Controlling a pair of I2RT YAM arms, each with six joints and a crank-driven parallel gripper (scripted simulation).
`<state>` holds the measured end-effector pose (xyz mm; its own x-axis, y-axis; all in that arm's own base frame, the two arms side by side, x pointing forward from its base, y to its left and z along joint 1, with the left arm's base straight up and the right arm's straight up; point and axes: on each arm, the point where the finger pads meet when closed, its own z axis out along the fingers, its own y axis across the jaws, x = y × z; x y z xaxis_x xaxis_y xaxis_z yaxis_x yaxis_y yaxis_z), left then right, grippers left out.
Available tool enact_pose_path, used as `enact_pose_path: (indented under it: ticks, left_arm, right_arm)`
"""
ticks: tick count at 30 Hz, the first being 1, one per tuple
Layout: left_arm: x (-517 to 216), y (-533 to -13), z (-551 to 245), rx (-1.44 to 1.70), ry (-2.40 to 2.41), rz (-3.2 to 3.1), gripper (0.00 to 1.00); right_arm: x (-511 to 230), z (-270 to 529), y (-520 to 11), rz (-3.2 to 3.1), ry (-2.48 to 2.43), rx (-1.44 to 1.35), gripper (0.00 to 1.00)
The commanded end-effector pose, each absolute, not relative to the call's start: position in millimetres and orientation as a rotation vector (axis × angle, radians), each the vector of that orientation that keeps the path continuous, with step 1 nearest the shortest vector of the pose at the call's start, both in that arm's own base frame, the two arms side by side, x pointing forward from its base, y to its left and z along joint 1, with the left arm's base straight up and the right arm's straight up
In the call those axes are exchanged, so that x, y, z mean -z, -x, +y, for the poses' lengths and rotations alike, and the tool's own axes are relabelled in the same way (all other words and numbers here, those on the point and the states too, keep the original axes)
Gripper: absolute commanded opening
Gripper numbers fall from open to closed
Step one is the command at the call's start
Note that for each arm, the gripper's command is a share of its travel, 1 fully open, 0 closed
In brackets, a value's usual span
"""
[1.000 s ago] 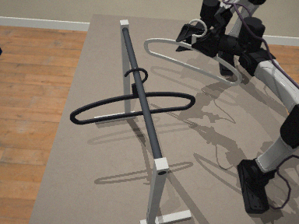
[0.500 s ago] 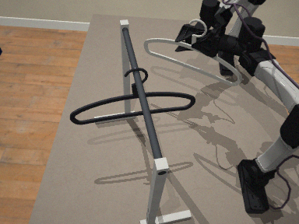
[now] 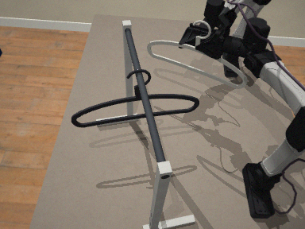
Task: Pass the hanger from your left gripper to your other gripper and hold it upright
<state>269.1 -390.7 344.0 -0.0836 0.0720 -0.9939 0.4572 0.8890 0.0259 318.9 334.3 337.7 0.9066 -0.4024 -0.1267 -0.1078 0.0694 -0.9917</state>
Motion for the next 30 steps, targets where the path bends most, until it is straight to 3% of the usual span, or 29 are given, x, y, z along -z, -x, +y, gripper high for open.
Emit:
enact_pose_path:
  ticks: [1, 2, 3, 11, 14, 15, 30]
  left_arm:
    - [-357.0, -270.1, -390.7, 0.365, -0.382, 1.611, 0.02]
    - [-357.0, -270.1, -390.7, 0.365, -0.382, 1.611, 0.02]
    - [-357.0, -270.1, -390.7, 0.365, -0.382, 1.611, 0.02]
    - [-351.7, -269.5, -389.1, 0.347, -0.400, 1.626, 0.02]
    - [-355.1, -268.0, -387.5, 0.356, -0.389, 1.618, 0.38]
    - [-351.9, -264.9, -384.0, 0.346, -0.395, 1.626, 0.46]
    - [-354.4, -198.1, -349.7, 0.337, -0.404, 1.636, 0.46]
  right_arm:
    - [-342.0, 339.6, -320.0, 0.414, 1.498, 0.232, 0.14]
    - [-342.0, 339.6, -320.0, 0.414, 1.498, 0.232, 0.13]
    - [-342.0, 339.6, -320.0, 0.414, 1.498, 0.232, 0.01]
    - [-342.0, 339.6, -320.0, 0.414, 1.498, 0.232, 0.00]
    - [-342.0, 339.6, -320.0, 0.414, 1.498, 0.232, 0.00]
    - [-342.0, 339.6, -320.0, 0.414, 1.498, 0.232, 0.00]
    - [-342.0, 339.6, -320.0, 0.414, 1.498, 0.232, 0.00]
